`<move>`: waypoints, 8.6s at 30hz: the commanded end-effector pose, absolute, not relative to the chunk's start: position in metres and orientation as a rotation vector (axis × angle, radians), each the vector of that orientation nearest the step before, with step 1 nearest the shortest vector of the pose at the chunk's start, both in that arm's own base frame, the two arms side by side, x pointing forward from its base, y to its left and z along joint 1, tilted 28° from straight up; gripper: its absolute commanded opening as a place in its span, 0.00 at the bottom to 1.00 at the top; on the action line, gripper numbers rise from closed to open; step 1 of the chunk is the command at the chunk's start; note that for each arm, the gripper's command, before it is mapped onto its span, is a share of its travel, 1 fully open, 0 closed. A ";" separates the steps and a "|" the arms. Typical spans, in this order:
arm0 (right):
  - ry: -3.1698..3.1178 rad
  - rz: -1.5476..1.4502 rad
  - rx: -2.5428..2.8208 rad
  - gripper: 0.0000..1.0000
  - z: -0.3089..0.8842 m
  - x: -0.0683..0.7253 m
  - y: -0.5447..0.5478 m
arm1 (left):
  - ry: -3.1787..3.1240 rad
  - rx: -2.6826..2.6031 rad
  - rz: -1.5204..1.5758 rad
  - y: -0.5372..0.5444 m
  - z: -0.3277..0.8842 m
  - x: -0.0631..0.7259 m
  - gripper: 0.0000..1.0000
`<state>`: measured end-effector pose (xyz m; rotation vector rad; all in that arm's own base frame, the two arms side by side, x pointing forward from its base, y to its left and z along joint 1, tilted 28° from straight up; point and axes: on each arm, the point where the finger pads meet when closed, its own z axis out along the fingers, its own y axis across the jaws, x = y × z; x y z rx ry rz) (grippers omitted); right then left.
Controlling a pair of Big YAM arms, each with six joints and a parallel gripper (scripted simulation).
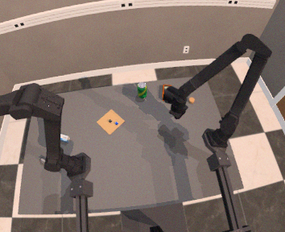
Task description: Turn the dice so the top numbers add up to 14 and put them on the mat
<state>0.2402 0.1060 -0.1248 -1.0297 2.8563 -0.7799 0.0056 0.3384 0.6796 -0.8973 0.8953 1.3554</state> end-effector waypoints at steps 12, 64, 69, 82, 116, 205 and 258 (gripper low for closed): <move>2.634 -0.761 -1.685 0.11 -0.128 0.253 0.114 | 0.860 -0.854 1.388 0.322 0.697 0.003 1.00; 1.843 0.153 -1.464 0.11 -0.135 0.246 0.097 | 0.860 -0.854 1.388 0.322 0.697 0.003 1.00; 1.843 0.153 -1.465 0.11 -0.144 0.247 0.092 | 0.860 -0.854 1.388 0.322 0.697 0.003 1.00; 1.866 0.177 -1.468 0.11 -0.188 0.249 0.072 | 0.860 -0.854 1.388 0.322 0.697 0.003 1.00; 1.868 0.179 -1.467 0.11 -0.201 0.249 0.065 | 0.860 -0.854 1.388 0.322 0.697 0.003 1.00; 1.866 0.182 -1.467 0.30 -0.210 0.251 0.062 | 0.860 -0.854 1.388 0.322 0.697 0.003 1.00; 1.876 0.209 -1.474 0.30 -0.121 0.206 0.066 | 0.860 -0.854 1.388 0.322 0.697 0.003 1.00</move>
